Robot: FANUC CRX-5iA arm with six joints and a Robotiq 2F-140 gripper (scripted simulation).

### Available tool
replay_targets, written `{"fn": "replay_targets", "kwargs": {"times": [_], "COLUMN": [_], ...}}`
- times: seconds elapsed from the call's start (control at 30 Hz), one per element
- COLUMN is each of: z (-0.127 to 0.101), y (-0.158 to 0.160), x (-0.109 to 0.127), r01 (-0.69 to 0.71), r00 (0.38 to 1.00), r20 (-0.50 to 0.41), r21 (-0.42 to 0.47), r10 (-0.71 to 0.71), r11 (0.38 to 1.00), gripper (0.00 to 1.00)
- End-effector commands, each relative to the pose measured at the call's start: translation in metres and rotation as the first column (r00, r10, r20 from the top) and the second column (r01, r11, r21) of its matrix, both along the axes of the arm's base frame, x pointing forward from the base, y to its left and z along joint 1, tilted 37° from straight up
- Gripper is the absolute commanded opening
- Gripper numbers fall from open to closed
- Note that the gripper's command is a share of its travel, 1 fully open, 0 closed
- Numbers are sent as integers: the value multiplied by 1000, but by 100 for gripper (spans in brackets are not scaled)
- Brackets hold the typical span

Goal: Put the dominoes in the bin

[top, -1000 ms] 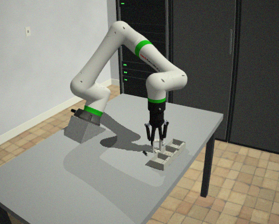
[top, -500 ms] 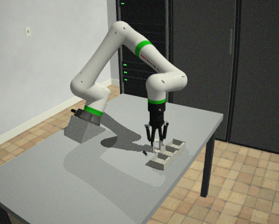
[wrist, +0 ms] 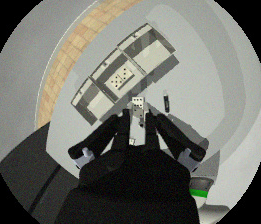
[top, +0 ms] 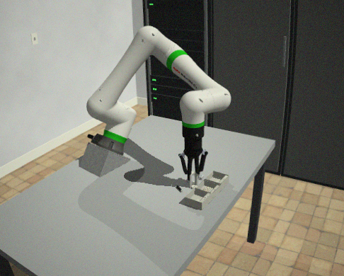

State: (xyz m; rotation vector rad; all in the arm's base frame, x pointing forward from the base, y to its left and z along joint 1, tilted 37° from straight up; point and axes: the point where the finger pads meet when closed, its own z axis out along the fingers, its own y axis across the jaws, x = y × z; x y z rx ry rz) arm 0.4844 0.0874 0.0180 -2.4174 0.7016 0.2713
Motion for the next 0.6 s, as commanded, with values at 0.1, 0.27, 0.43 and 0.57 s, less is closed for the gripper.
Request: {"fn": "replay_targets", "kwargs": {"times": [0.1, 0.27, 0.43, 0.57], "z": [0, 0, 0, 5], "y": [0, 0, 0, -4], "x": [0, 0, 0, 0], "r01": [0, 0, 0, 0], "r00": [1000, 1000, 1000, 1000], "r20": [0, 0, 0, 0], "r21": [0, 0, 0, 0], "r10": [0, 0, 0, 0], "r11": [1000, 1000, 1000, 1000], "gripper": [13, 13, 13, 13]}}
